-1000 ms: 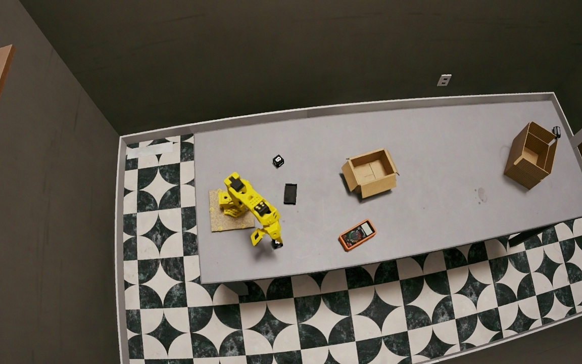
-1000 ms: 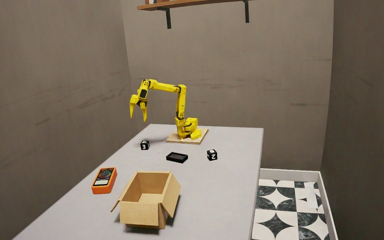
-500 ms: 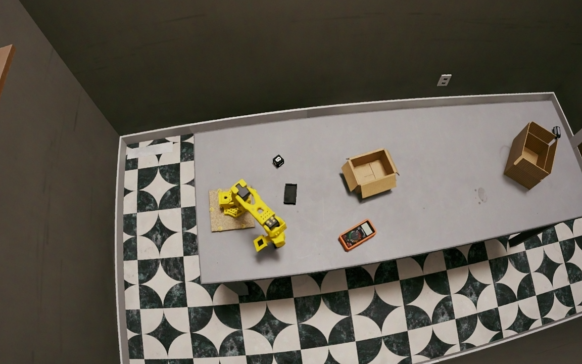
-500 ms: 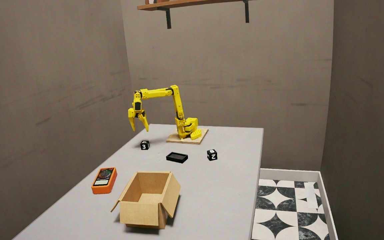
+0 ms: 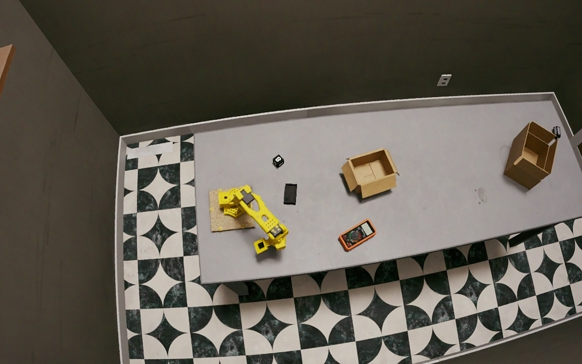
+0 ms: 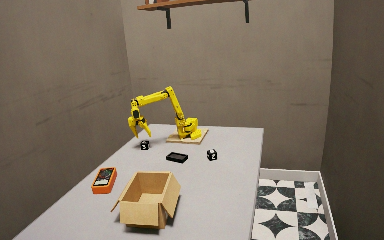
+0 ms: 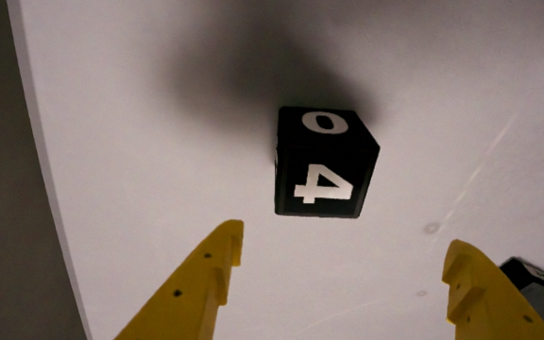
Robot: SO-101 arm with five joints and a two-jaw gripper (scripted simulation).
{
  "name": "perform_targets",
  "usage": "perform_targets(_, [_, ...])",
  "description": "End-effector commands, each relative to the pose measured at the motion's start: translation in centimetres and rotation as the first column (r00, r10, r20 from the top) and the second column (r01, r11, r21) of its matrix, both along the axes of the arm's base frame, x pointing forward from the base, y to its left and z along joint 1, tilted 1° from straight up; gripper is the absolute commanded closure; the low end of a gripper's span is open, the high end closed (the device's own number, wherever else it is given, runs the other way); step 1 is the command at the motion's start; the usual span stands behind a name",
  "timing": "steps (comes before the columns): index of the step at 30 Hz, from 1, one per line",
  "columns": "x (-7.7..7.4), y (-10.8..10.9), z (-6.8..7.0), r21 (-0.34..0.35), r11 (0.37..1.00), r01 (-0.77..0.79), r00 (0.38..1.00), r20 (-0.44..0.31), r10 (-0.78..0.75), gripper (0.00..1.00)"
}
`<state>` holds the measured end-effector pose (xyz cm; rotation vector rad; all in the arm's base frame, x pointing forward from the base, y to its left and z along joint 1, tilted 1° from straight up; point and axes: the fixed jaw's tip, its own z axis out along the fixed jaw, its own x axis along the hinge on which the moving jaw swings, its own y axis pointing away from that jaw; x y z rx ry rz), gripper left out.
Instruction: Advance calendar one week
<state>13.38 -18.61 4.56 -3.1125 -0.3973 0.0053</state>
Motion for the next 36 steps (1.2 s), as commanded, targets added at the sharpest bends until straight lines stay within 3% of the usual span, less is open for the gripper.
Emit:
perform_targets(1, [-0.2, -0.5, 0.0, -0.005, 1.000, 0.005, 1.000, 0.005, -0.005, 0.65])
perform_targets(21, [-0.2, -0.5, -0.2, -0.005, 1.000, 0.005, 1.000, 0.005, -0.005, 0.65])
perform_targets(36, [-0.1, -0.5, -1.7, -0.005, 1.000, 0.004, 1.000, 0.005, -0.004, 0.65])
